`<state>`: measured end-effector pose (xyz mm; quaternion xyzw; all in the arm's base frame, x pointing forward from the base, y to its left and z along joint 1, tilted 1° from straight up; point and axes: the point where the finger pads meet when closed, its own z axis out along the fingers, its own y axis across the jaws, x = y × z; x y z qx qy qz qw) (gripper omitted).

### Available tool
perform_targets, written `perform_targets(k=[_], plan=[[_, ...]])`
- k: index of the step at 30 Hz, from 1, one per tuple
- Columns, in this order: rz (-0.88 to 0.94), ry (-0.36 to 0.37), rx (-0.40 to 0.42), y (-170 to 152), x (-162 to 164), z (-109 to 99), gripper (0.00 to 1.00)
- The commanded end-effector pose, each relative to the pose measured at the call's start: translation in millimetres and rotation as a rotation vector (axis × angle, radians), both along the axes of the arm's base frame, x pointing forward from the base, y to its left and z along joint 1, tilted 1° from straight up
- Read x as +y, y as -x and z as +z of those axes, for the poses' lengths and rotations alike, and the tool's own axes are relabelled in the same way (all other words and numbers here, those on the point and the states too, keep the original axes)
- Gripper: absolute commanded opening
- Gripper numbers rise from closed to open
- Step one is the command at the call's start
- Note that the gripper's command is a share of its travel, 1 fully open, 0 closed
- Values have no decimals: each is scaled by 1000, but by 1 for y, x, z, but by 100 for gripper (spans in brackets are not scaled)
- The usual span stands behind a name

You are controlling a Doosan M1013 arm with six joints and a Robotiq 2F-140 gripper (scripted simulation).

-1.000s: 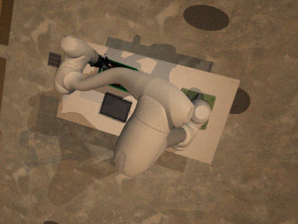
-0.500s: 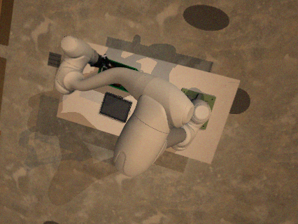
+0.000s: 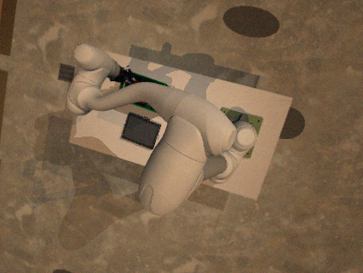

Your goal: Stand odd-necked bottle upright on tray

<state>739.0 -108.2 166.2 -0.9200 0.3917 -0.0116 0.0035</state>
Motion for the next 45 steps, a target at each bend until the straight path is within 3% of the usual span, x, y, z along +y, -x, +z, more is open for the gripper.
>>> perform_targets(k=[1, 10, 11, 45], plan=[[0, 0, 0, 0, 0, 0, 0], [0, 0, 0, 0, 0, 0, 0], [0, 0, 0, 0, 0, 0, 38], [0, 0, 0, 0, 0, 0, 38]])
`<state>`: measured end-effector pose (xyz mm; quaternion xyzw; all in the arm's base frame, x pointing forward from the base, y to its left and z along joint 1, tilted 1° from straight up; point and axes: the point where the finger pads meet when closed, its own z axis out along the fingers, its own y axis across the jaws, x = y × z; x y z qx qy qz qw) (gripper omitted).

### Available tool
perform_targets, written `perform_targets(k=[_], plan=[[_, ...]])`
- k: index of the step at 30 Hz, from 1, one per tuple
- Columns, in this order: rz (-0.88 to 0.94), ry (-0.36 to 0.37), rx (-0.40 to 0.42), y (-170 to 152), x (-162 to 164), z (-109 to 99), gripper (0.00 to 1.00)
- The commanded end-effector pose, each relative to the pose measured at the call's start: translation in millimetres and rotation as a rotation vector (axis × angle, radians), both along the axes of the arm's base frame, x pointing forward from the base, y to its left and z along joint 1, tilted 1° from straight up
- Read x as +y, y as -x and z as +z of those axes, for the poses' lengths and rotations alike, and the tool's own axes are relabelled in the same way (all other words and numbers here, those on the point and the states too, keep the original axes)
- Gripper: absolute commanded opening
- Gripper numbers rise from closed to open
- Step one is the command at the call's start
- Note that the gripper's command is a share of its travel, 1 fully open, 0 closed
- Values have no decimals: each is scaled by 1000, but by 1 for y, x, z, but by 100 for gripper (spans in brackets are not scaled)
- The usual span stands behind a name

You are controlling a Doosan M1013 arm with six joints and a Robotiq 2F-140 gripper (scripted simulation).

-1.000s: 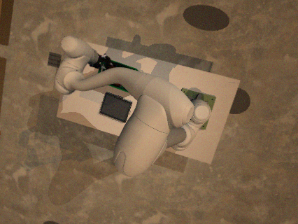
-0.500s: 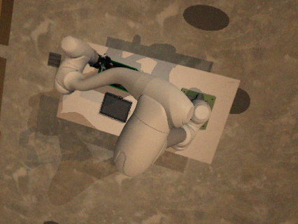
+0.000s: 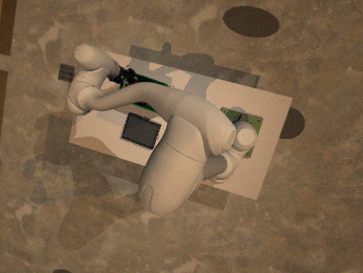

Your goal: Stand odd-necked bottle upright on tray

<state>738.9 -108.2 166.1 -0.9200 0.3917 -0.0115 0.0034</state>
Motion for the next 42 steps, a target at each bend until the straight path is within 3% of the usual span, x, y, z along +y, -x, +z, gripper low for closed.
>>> perform_targets(k=[1, 13, 28, 42], plan=[[0, 0, 0, 0, 0, 0, 38], [0, 0, 0, 0, 0, 11, 38], [0, 0, 0, 1, 0, 59, 38], [0, 0, 0, 2, 0, 84, 38]])
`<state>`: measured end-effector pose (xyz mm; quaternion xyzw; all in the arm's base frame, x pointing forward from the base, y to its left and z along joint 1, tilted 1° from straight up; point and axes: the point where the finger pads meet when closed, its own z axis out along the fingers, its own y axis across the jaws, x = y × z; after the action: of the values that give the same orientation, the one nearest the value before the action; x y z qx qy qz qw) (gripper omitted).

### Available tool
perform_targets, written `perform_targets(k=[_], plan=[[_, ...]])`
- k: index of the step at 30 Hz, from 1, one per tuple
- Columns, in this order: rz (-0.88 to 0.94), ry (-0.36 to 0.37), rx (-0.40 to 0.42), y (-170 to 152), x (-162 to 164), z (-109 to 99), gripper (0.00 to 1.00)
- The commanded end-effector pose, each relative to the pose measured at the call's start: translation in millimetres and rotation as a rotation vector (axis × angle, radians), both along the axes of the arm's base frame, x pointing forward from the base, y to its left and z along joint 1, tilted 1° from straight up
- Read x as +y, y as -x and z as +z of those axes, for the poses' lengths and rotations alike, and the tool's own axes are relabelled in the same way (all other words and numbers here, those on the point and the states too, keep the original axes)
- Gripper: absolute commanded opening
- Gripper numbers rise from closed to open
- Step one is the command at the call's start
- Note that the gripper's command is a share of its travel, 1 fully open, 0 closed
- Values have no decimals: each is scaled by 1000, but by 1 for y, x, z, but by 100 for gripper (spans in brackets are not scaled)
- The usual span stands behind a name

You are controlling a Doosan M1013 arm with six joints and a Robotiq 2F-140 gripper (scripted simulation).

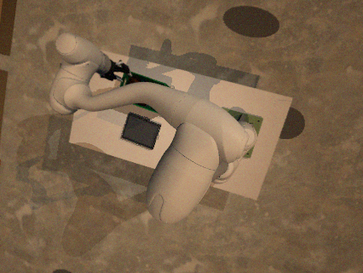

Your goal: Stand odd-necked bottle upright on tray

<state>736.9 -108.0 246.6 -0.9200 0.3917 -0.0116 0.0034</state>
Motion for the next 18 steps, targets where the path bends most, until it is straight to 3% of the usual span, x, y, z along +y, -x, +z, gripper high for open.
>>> perform_targets(k=[1, 8, 9, 18], plan=[[0, 0, 0, 0, 0, 4, 38], [0, 0, 0, 0, 0, 5, 38], [0, 0, 0, 0, 0, 5, 0], [0, 0, 0, 0, 0, 5, 0]])
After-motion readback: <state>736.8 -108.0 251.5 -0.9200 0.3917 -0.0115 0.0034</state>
